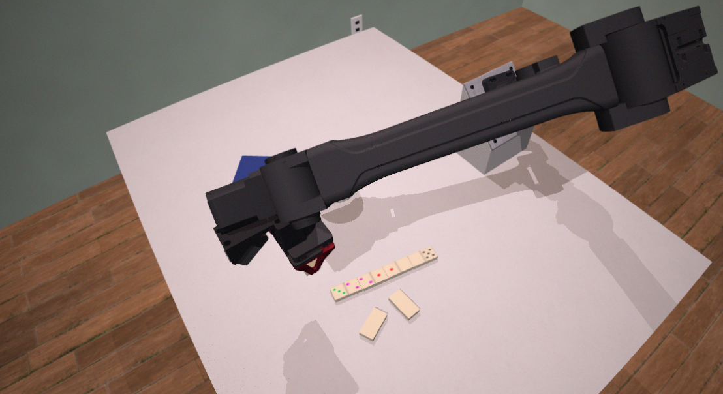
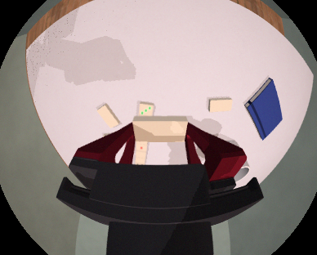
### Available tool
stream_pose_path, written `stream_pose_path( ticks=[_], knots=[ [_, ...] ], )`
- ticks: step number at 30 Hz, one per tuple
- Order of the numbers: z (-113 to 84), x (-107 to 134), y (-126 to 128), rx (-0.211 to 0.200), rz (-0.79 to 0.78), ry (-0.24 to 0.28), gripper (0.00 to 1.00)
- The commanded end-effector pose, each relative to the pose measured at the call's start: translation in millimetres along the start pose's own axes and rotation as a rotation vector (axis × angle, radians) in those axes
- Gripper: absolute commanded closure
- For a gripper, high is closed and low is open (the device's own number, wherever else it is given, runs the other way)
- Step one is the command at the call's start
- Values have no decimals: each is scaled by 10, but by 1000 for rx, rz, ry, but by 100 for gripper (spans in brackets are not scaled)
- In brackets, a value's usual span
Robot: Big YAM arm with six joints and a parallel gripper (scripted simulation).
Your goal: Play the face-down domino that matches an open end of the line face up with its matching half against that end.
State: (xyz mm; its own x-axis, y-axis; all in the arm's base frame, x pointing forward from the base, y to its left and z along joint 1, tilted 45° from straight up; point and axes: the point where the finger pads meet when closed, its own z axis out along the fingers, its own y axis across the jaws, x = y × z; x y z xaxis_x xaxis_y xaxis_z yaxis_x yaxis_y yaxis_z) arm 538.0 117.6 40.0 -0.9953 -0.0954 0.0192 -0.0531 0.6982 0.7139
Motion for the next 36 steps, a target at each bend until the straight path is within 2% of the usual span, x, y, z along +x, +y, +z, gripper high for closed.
stream_pose_path(
  ticks=[1, 3, 10, 11, 20, 27, 28, 36],
  knots=[
    [-184, -348, -236, 4, -124, -24, 50],
    [-212, -475, -321, 7, -182, -24, 50],
    [-212, -475, -321, 7, -182, -24, 50],
    [-75, -375, -309, 4, -128, -9, 50],
    [-234, -473, -353, 13, -156, -34, 50],
    [-234, -473, -353, 13, -156, -34, 50],
    [-75, -354, -347, 5, -133, -4, 50],
    [-234, -472, -363, 18, -125, -44, 50]
  ],
)
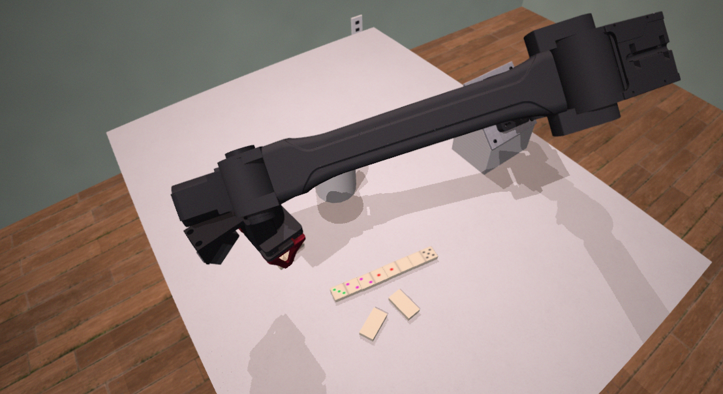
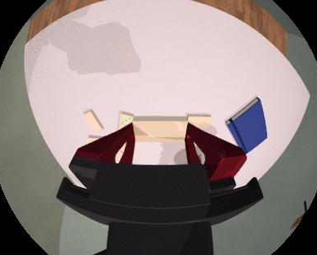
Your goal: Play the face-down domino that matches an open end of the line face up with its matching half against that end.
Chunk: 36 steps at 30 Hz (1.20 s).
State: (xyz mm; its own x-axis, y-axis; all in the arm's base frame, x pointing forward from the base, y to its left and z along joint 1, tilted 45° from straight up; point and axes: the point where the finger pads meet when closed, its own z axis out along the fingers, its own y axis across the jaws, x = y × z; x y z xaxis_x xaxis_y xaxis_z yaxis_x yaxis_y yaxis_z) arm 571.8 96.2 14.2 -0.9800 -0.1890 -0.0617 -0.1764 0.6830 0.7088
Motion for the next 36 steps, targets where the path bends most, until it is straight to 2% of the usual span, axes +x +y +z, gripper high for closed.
stream_pose_path(
  ticks=[1, 8, 9, 18, 25, 26, 35, 36],
  knots=[
    [-257, -159, -34, 20, 0, -59, 50],
    [-257, -159, -34, 20, 0, -59, 50],
    [-78, -45, -9, 7, 6, -19, 50],
    [-274, -162, -38, 25, 24, -71, 50],
    [-274, -162, -38, 25, 24, -71, 50],
    [-82, -70, -23, 12, 23, -64, 50],
    [-292, -145, -36, 28, 14, -417, 50],
    [-292, -145, -36, 28, 14, -417, 50]
  ],
)
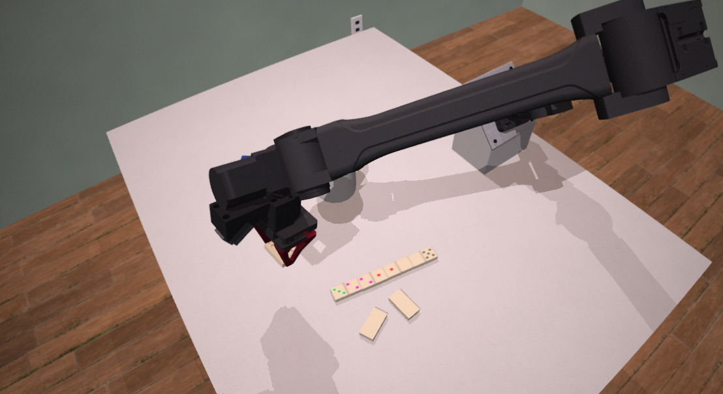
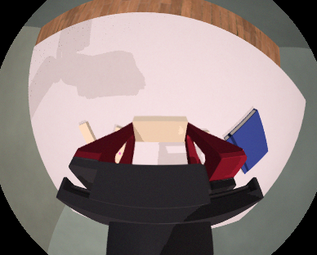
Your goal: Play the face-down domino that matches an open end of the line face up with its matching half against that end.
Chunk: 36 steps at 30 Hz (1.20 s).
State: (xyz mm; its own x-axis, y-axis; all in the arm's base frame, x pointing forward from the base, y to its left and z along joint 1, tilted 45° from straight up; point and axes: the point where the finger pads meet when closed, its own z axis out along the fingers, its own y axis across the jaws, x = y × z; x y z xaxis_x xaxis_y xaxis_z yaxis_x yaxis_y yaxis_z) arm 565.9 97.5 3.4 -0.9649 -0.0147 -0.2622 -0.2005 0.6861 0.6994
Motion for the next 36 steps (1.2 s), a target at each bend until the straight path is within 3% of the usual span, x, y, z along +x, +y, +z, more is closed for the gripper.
stream_pose_path(
  ticks=[1, 6, 7, 16, 23, 24, 33, 36],
  knots=[
    [-314, -300, 12, 27, 36, -151, 50],
    [-314, -300, 12, 27, 36, -151, 50],
    [-178, -161, 26, 17, 2, -131, 50],
    [-293, -296, 19, 36, 31, -493, 50],
    [-293, -296, 19, 36, 31, -493, 50],
    [-198, -141, -105, 53, 18, -476, 50],
    [-262, -308, 123, 37, 43, -841, 50],
    [-262, -308, 123, 37, 43, -841, 50]
  ],
)
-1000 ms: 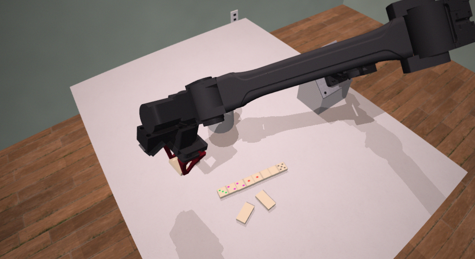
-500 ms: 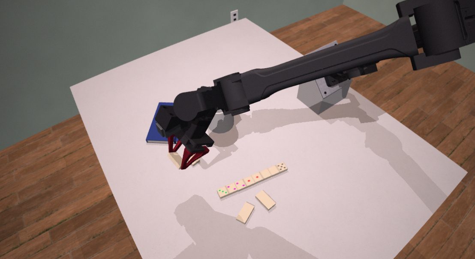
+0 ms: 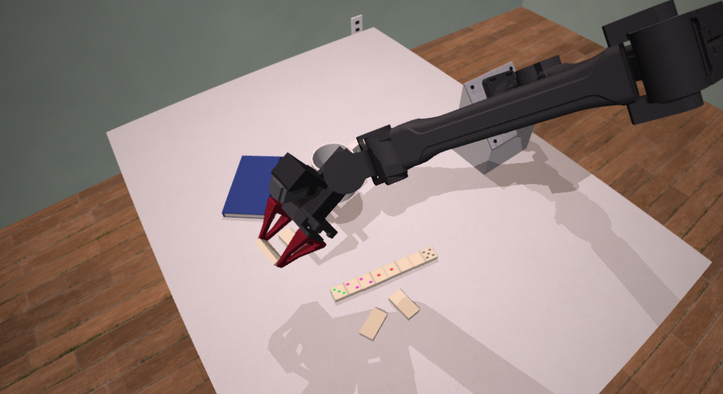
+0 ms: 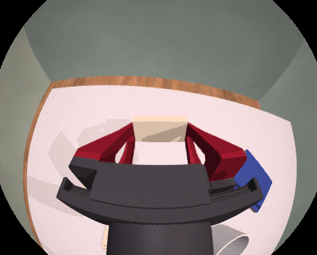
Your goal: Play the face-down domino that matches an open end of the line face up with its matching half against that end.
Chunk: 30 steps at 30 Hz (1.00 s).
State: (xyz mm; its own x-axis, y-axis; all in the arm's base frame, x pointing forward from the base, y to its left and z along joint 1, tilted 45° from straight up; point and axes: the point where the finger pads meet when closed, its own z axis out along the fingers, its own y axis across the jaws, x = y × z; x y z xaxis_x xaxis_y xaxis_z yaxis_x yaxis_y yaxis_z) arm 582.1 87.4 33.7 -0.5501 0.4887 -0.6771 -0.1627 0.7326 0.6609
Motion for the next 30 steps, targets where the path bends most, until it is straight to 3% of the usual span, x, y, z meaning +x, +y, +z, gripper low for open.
stream_pose_path(
  ticks=[1, 5, 14, 21, 22, 30],
  knots=[
    [41, -62, 14, -16, 54, -46, 50],
    [23, -34, 39, -14, 16, -59, 50],
    [31, 62, -61, -20, 94, -393, 50],
    [31, 62, -61, -20, 94, -393, 50],
    [46, 187, -132, 7, 76, -354, 50],
    [5, 46, -21, -36, 81, -396, 50]
  ],
)
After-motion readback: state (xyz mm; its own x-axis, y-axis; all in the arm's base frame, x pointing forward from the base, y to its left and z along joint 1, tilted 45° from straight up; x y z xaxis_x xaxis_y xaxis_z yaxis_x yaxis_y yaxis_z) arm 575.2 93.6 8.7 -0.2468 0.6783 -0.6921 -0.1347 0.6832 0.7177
